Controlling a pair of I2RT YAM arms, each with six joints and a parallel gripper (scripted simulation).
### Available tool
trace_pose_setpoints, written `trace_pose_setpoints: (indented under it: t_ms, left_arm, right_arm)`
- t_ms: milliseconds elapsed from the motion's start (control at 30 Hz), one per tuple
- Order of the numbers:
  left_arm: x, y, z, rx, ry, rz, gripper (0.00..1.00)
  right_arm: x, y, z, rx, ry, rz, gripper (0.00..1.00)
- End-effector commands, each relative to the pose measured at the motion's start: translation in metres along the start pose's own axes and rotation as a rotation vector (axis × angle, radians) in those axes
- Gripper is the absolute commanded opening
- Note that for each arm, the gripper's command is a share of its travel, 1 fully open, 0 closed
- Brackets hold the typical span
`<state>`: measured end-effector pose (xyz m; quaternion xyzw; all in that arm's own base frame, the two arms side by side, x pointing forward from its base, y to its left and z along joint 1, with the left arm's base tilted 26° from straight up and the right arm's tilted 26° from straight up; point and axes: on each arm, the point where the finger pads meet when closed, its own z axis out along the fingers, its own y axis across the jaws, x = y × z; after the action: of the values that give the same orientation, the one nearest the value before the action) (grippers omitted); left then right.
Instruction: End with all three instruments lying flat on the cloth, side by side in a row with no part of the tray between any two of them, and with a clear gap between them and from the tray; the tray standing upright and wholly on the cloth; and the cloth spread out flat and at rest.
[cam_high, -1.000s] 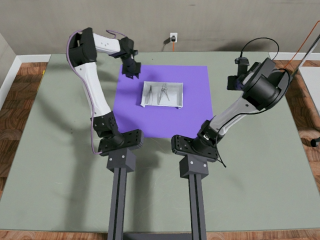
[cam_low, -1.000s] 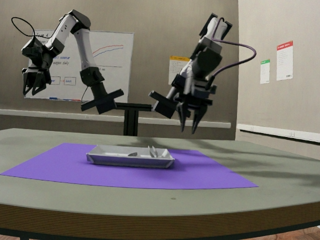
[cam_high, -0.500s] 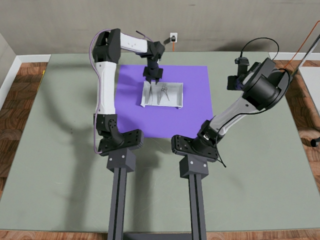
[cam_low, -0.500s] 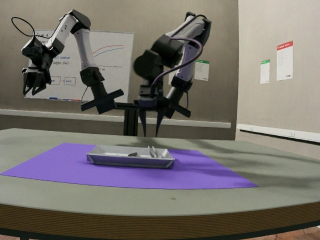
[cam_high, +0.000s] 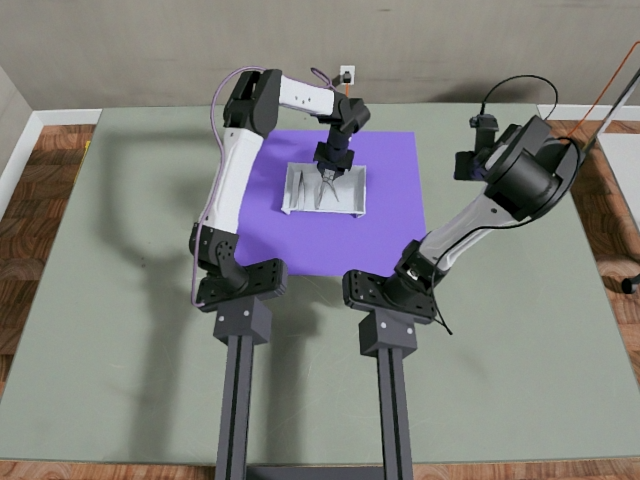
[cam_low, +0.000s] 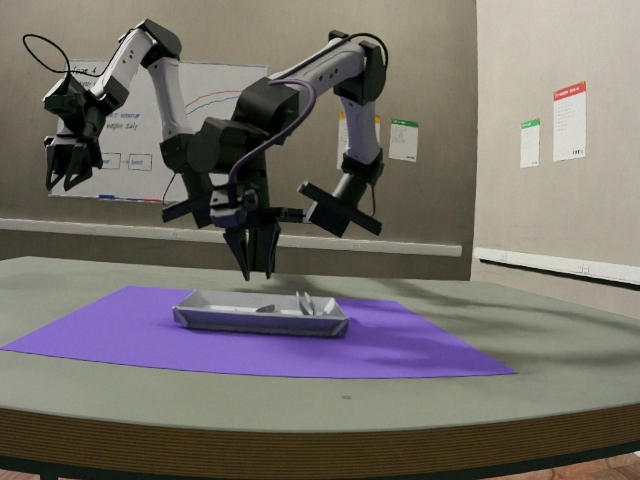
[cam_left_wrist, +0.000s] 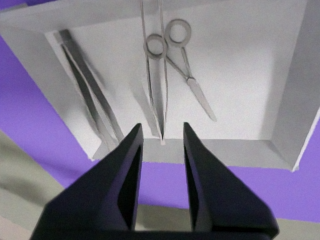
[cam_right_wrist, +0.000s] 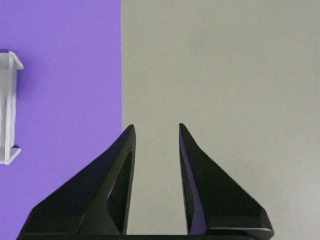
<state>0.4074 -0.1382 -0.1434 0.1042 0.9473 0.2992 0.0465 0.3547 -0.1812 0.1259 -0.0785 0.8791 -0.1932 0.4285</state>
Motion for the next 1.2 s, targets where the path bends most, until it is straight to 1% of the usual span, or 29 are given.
trace_pose_setpoints:
  t_ms: [0, 100, 133, 200, 233, 333, 433, 500, 533, 567, 800, 833, 900, 967, 1067, 1100, 1133, 1167]
  left_arm:
    - [0.005, 0.006, 0.010, -0.013, 0.045, -0.011, 0.31]
    - [0.005, 0.008, 0.011, -0.025, 0.040, -0.009, 0.31]
    - [0.001, 0.016, -0.002, -0.016, 0.014, -0.018, 0.31]
    - [-0.001, 0.015, -0.002, -0.014, 0.008, -0.020, 0.31]
    - [-0.014, 0.017, -0.013, 0.003, -0.040, -0.044, 0.31]
    - [-0.014, 0.017, -0.012, 0.003, -0.042, -0.044, 0.31]
    - [-0.007, 0.013, -0.003, -0.004, -0.023, -0.030, 0.31]
    - [-0.007, 0.013, -0.003, -0.004, -0.023, -0.030, 0.31]
    - [-0.007, 0.006, -0.007, 0.003, -0.026, -0.016, 0.31]
    - [0.001, 0.006, 0.018, -0.015, 0.003, -0.009, 0.31]
    - [-0.004, 0.006, 0.028, -0.011, -0.009, -0.014, 0.31]
    - [0.001, 0.006, 0.032, -0.014, -0.001, -0.008, 0.31]
    - [-0.004, 0.006, 0.033, -0.010, -0.011, -0.015, 0.31]
    - [0.001, 0.005, 0.039, -0.014, 0.000, -0.006, 0.31]
    - [-0.002, 0.007, 0.035, -0.014, 0.002, -0.011, 0.31]
    - [-0.004, 0.005, 0.040, -0.010, -0.013, -0.015, 0.31]
    - [0.001, 0.006, 0.045, -0.014, -0.001, -0.007, 0.31]
    - [-0.002, 0.006, 0.045, -0.011, -0.008, -0.012, 0.31]
  right_arm:
    - [-0.006, -0.002, -0.002, 0.006, -0.016, -0.006, 0.33]
    - [-0.006, -0.002, -0.002, 0.006, -0.016, -0.006, 0.33]
    - [-0.006, -0.002, -0.002, 0.006, -0.016, -0.006, 0.33]
    - [-0.006, -0.002, -0.002, 0.006, -0.016, -0.006, 0.33]
    - [-0.006, -0.002, -0.002, 0.006, -0.016, -0.006, 0.33]
    - [-0.006, -0.002, -0.002, 0.006, -0.016, -0.006, 0.33]
    - [-0.006, -0.002, -0.002, 0.006, -0.016, -0.006, 0.33]
    - [-0.006, -0.002, -0.002, 0.006, -0.016, -0.006, 0.33]
    - [-0.006, -0.002, -0.002, 0.006, -0.016, -0.006, 0.33]
    - [-0.006, -0.002, -0.002, 0.006, -0.016, -0.006, 0.33]
    - [-0.006, -0.002, -0.002, 0.006, -0.016, -0.006, 0.33]
    - [-0.006, -0.002, -0.002, 0.006, -0.016, -0.006, 0.33]
    - [-0.006, -0.002, -0.002, 0.006, -0.016, -0.006, 0.33]
    - [-0.006, -0.002, -0.002, 0.006, -0.016, -0.006, 0.33]
    - [-0.006, -0.002, -0.002, 0.006, -0.016, -0.006, 0.33]
    - [-0.006, -0.002, -0.002, 0.006, -0.016, -0.006, 0.33]
    - [-0.006, -0.002, -0.002, 0.006, -0.016, -0.006, 0.33]
    - [-0.006, -0.002, -0.002, 0.006, -0.016, -0.006, 0.33]
